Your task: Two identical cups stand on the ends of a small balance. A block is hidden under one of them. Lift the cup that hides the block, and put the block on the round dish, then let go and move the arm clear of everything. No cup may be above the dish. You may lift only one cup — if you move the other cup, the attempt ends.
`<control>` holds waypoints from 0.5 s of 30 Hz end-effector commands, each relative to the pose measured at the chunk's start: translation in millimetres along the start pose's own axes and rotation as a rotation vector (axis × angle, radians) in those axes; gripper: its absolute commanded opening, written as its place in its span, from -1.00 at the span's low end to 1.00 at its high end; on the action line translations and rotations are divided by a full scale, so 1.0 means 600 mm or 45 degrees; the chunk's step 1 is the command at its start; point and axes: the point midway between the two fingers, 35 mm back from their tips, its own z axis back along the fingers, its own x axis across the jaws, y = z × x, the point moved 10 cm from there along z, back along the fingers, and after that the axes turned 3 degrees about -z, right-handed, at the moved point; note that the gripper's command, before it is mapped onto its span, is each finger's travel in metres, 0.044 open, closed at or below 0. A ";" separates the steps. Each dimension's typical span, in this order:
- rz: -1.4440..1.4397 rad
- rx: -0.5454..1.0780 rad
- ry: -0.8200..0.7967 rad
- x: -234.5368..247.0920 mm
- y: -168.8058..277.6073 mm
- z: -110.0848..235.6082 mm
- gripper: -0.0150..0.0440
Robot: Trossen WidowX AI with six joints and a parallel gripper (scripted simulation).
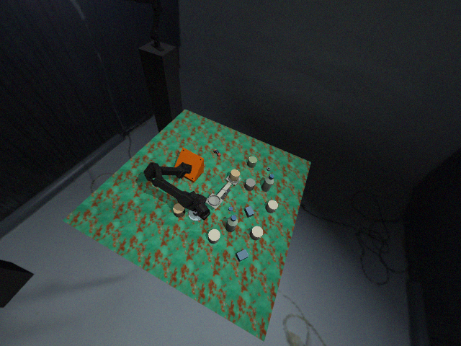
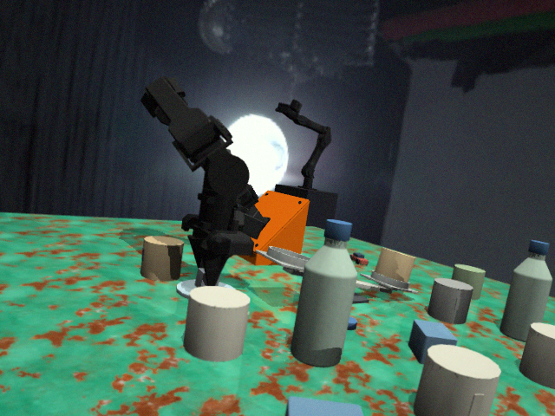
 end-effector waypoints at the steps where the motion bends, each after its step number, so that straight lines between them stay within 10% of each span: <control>1: -0.005 0.002 0.001 0.000 0.000 0.001 0.31; 9: -0.004 -0.002 0.000 -0.002 0.000 0.016 1.00; 15: 0.002 -0.005 -0.002 0.000 -0.001 0.096 1.00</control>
